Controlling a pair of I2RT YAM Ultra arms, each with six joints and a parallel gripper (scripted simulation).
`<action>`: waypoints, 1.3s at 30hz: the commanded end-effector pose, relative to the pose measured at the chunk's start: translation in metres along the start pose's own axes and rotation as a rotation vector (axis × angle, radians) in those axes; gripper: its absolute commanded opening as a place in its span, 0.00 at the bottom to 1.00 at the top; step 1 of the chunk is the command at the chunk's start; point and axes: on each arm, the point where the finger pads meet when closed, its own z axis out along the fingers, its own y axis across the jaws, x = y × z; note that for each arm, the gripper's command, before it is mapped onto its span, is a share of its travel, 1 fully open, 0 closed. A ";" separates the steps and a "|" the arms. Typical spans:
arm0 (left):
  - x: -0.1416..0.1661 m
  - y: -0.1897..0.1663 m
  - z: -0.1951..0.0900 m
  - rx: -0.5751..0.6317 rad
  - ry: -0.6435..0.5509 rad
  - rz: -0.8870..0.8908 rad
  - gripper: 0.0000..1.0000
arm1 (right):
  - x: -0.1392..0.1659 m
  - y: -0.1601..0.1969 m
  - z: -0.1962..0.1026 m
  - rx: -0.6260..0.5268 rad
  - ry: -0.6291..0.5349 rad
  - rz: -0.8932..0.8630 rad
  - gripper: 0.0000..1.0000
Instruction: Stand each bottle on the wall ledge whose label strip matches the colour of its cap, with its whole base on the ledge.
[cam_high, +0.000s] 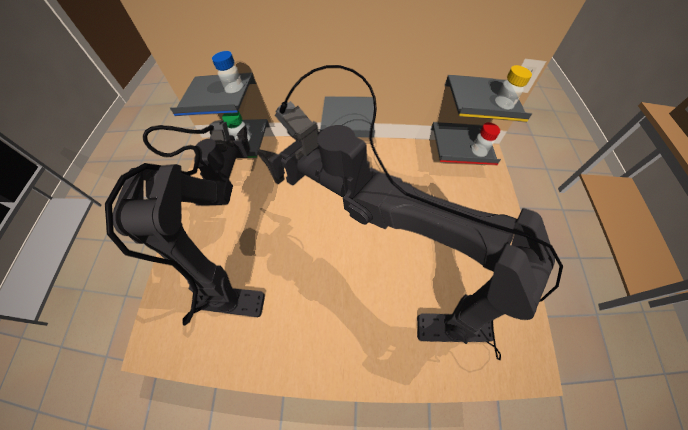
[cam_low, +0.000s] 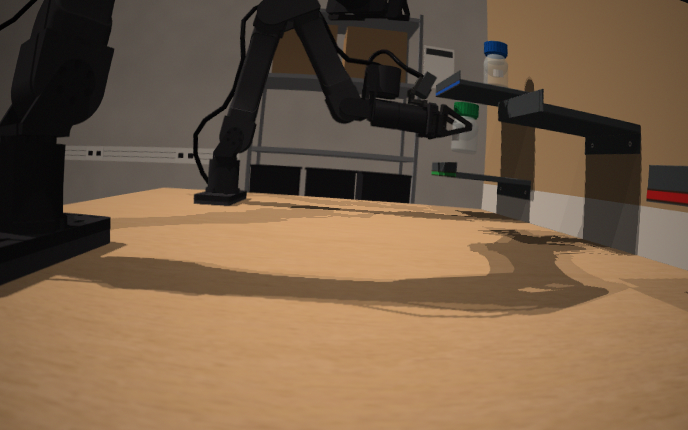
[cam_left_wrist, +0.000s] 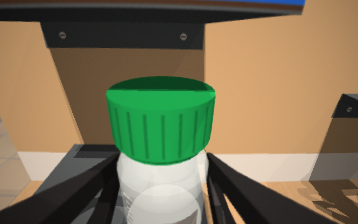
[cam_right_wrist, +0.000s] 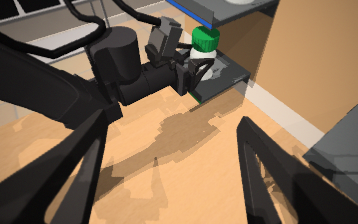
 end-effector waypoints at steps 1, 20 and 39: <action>-0.038 -0.003 0.018 0.001 -0.122 0.013 0.52 | -0.016 0.004 0.002 -0.003 -0.035 -0.007 0.88; -0.038 -0.003 0.017 -0.002 -0.170 0.015 0.52 | -0.016 0.004 0.002 -0.003 -0.035 -0.007 0.88; 0.017 -0.005 0.019 0.001 -0.105 0.012 0.52 | -0.016 0.004 0.002 -0.003 -0.035 -0.007 0.88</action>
